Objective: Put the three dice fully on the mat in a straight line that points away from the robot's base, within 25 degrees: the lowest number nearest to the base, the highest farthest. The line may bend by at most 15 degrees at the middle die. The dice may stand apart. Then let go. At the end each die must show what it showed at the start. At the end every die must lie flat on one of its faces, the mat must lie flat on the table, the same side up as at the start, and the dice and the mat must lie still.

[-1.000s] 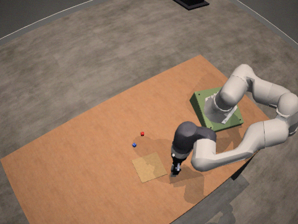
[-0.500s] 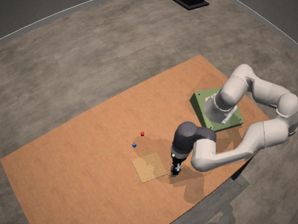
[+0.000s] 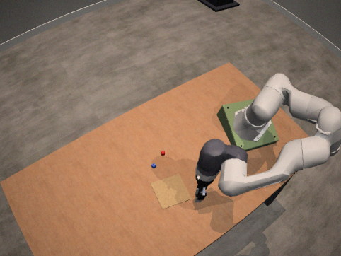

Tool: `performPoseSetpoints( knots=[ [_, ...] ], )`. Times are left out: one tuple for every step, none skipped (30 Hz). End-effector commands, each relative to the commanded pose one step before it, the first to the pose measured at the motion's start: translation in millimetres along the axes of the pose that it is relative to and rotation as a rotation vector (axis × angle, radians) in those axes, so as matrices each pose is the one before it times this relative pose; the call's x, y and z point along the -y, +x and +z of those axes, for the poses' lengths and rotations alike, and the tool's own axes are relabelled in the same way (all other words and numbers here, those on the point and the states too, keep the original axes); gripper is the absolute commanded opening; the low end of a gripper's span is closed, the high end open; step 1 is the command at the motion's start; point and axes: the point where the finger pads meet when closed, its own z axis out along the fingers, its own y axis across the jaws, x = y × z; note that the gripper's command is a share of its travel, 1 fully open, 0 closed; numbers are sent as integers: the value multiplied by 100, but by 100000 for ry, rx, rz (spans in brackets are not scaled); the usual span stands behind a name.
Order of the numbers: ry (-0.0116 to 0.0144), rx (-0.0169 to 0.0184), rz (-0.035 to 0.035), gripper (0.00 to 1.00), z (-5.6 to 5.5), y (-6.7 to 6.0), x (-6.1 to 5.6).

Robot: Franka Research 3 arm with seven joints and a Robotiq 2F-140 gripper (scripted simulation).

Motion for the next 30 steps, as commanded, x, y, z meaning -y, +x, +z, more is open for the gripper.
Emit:
performPoseSetpoints(
  knots=[
    [-176,417,-593,19,-12,-181,-59],
    [0,0,0,19,0,0,0],
    [0,0,0,19,0,0,0],
    [0,0,0,19,0,0,0],
    [0,0,0,19,0,0,0],
    [0,0,0,19,0,0,0],
    [0,0,0,19,0,0,0],
    [0,0,0,19,0,0,0],
    [0,0,0,7,0,0,0],
    [0,0,0,7,0,0,0],
    [0,0,0,7,0,0,0],
    [0,0,0,7,0,0,0],
    [0,0,0,7,0,0,0],
    [0,0,0,7,0,0,0],
    [0,0,0,7,0,0,0],
    [0,0,0,7,0,0,0],
    [0,0,0,7,0,0,0],
    [0,0,0,7,0,0,0],
    [0,0,0,7,0,0,0],
    [0,0,0,7,0,0,0],
    [0,0,0,7,0,0,0],
    [0,0,0,7,0,0,0],
    [0,0,0,7,0,0,0],
    [0,0,0,7,0,0,0],
    [0,0,0,7,0,0,0],
    [0,0,0,7,0,0,0],
    [0,0,0,7,0,0,0],
    [0,0,0,7,0,0,0],
    [0,0,0,7,0,0,0],
    [0,0,0,7,0,0,0]
  ],
)
